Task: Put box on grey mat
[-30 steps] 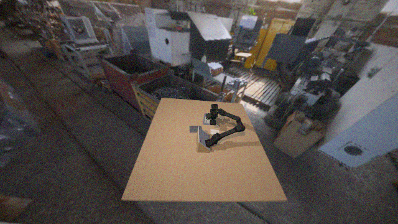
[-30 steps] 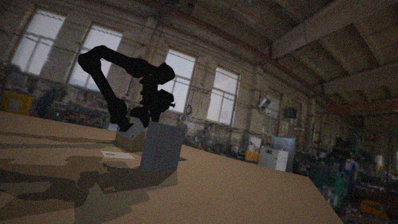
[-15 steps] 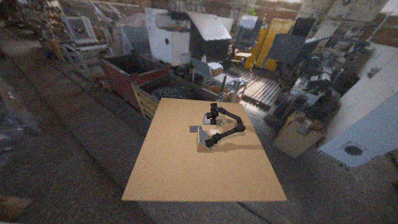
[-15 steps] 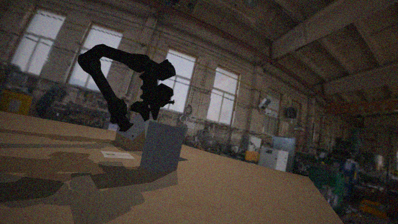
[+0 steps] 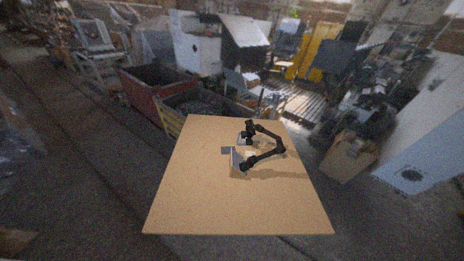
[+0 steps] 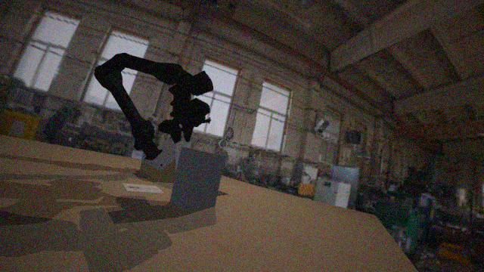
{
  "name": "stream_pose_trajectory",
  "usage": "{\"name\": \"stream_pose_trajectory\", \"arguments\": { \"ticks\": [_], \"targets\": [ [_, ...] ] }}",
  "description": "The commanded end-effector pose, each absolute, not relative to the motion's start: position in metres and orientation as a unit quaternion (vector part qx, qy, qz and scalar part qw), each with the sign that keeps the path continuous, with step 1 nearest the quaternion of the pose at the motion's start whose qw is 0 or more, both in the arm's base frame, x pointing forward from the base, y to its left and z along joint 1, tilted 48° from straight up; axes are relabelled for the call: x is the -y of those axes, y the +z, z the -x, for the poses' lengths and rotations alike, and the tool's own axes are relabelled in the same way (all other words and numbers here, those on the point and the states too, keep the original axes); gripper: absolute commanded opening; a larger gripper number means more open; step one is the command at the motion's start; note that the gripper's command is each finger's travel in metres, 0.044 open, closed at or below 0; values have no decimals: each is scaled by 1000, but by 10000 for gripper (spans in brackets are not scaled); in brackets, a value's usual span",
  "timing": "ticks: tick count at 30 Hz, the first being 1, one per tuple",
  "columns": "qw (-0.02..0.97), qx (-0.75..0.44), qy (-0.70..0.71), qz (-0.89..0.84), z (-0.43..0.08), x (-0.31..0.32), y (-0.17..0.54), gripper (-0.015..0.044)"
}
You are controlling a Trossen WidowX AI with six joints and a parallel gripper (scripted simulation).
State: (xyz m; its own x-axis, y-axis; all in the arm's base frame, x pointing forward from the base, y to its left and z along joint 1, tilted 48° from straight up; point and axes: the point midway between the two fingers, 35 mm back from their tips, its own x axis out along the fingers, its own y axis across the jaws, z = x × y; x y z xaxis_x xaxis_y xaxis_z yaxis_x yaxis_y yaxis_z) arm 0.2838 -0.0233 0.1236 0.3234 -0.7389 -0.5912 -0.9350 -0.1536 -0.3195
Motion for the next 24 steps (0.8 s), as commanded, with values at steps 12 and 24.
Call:
{"name": "stream_pose_trajectory", "arguments": {
  "ticks": [12,24],
  "targets": [
    [329,-561,149,745,-262,16,124,157],
    [328,-562,149,745,-243,13,123,157]
  ]
}}
